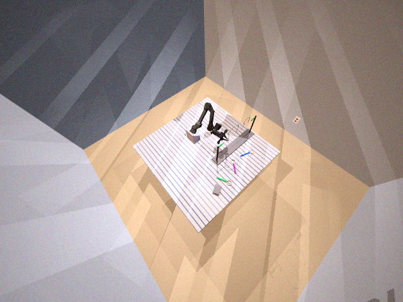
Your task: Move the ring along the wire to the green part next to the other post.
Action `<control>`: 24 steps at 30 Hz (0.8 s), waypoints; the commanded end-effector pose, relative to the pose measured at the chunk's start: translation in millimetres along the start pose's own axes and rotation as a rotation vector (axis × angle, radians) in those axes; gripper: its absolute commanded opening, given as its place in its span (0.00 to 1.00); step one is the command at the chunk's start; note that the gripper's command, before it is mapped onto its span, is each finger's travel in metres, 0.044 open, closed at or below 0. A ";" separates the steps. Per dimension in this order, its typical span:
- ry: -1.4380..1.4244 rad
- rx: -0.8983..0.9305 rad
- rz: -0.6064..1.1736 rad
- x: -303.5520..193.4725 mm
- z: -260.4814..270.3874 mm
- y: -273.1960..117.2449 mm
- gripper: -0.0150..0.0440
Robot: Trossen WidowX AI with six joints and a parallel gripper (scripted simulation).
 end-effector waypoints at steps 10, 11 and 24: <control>-0.266 -0.120 0.039 5.8 -45.7 -9.6 0.00; -0.283 -0.127 0.041 6.7 -48.8 -10.5 0.00; -0.420 -0.188 0.061 17.5 -75.8 -19.2 0.00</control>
Point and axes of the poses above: the point midway between the two fingers, 35 mm back from their tips, its own y axis out along the fingers, its own z axis across the jaws, x = y × z, the point moved 2 cm from there along -y, back along the fingers, and after that the axes turned 2 degrees about -y, right-handed, at the moved point
